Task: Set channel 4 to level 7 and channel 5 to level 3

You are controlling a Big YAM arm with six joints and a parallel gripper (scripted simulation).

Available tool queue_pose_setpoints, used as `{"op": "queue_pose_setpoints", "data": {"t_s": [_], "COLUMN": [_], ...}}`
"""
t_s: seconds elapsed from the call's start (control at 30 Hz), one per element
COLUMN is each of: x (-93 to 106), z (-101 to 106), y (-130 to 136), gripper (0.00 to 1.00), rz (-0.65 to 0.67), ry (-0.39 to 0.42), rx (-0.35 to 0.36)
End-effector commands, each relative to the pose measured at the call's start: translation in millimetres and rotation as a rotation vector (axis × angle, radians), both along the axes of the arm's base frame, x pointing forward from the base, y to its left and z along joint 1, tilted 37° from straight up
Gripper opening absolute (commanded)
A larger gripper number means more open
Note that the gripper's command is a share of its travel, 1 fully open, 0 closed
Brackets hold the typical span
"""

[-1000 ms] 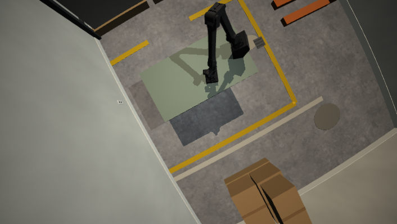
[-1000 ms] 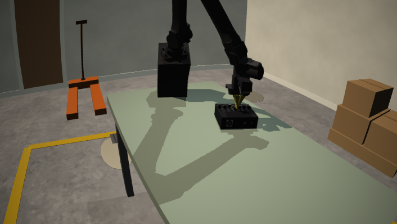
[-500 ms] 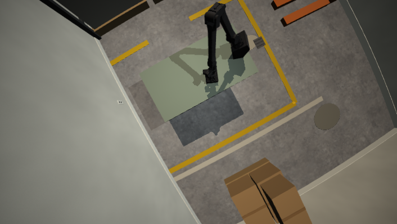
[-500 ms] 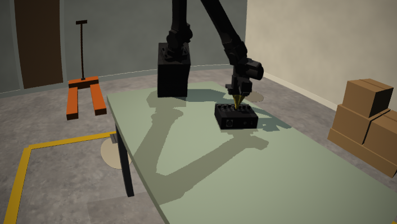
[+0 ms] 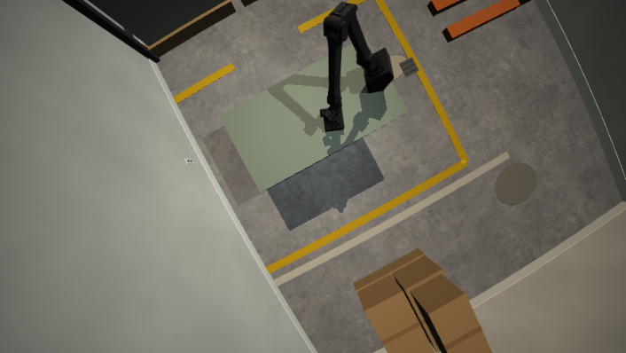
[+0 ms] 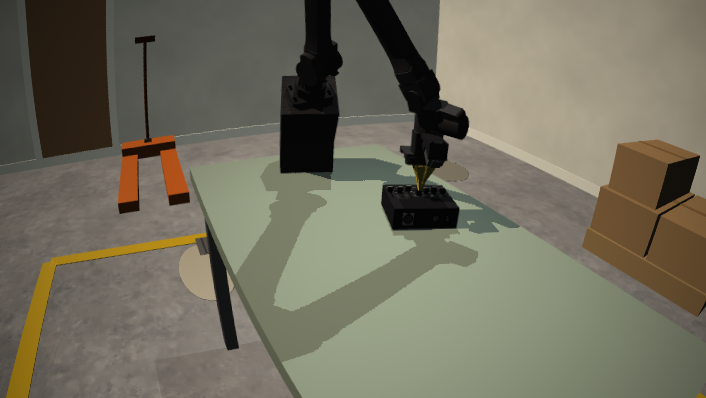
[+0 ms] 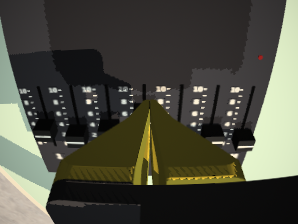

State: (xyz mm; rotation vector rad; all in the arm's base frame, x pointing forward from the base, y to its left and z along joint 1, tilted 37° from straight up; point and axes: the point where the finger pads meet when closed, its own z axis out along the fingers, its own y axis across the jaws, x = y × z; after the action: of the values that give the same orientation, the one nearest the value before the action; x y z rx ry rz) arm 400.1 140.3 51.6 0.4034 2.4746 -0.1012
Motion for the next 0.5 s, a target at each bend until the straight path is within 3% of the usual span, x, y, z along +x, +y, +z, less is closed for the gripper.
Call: {"op": "queue_pose_setpoints", "data": {"t_s": [0.0,0.17,0.47], "x": [0.1,-5.0,-7.1], "z": [30,43,45], "y": [15,19,19], "gripper": [0.00,0.00,0.00], "rz": [0.009,0.009,0.007], "ry": [-0.043,-0.049,-0.045], "rx": [0.029,0.033,0.032]}}
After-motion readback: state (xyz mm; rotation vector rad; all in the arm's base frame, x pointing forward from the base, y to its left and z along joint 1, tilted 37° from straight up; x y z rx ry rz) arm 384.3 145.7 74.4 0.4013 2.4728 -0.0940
